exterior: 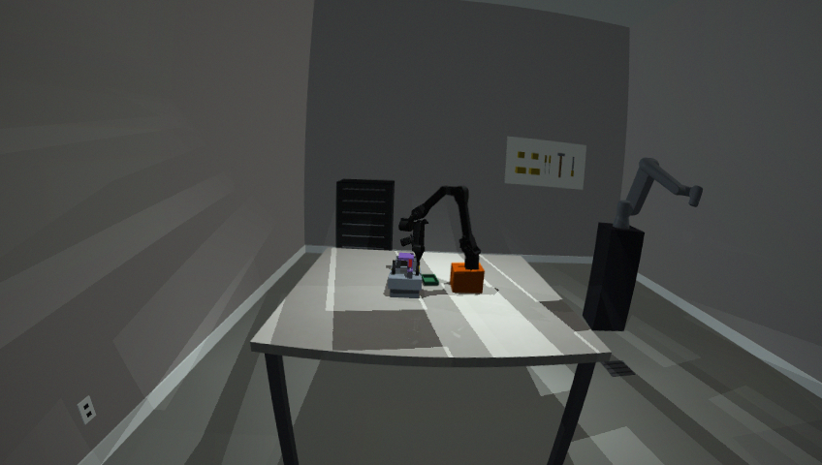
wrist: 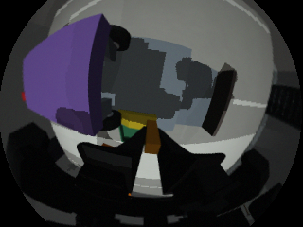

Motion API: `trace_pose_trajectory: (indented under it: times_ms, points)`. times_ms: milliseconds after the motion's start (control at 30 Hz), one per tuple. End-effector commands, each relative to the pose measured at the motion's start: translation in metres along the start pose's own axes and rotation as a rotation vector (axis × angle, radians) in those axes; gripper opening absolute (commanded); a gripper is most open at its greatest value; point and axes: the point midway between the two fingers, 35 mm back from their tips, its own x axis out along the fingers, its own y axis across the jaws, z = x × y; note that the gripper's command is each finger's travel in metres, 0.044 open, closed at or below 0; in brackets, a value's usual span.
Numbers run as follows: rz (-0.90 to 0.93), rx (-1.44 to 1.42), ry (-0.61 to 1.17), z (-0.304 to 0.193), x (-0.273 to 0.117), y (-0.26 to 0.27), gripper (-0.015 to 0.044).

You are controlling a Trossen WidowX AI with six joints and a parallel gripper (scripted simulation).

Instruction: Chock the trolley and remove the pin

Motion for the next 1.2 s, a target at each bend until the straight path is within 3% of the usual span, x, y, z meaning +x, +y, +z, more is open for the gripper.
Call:
trace_pose_trajectory:
  times_ms: [0,400,667,1167]
  points:
    - [0.003,-0.001,-0.005,0.0,-0.001,0.005,0.0]
    - [-0.005,0.002,0.0,0.0,0.0,0.002,0.0]
    - [-0.005,0.002,0.0,0.0,0.0,0.002,0.019]
    - [0.002,-0.001,-0.005,-0.003,-0.046,0.002,0.019]
